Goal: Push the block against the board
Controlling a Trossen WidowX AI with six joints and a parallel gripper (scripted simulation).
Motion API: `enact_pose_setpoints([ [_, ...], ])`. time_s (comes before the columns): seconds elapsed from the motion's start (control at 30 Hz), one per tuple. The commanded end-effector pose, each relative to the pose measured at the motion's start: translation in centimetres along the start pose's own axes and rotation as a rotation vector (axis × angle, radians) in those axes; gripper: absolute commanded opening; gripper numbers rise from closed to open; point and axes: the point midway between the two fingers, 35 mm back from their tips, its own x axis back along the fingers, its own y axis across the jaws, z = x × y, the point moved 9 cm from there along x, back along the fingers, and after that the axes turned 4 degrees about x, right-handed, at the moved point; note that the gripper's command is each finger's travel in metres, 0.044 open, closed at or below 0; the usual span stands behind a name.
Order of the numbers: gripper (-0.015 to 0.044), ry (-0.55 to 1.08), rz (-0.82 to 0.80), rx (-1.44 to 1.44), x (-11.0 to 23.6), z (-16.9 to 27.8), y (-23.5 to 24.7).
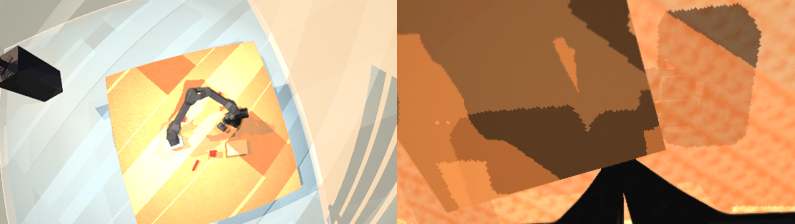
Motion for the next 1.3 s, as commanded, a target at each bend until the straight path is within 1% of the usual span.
enact_pose_setpoints([
  [0.0,0.0000,-0.003,0.005,0.004,-0.1,0.1,0.0],
  [0.93,0.0000,0.001,0.003,0.003,-0.3,4.5,0.3],
  [0.97,0.0000,0.003,0.006,0.006,-0.1,4.0,0.3],
  [1.0,0.0000,0.002,0.006,0.006,0.8,4.0,0.4],
  [1.07,0.0000,-0.001,0.006,0.004,4.0,4.0,0.3],
  [1.1,0.0000,-0.001,0.005,0.003,4.9,4.0,0.3],
  [1.27,0.0000,-0.001,0.005,0.003,5.2,4.1,0.3],
])
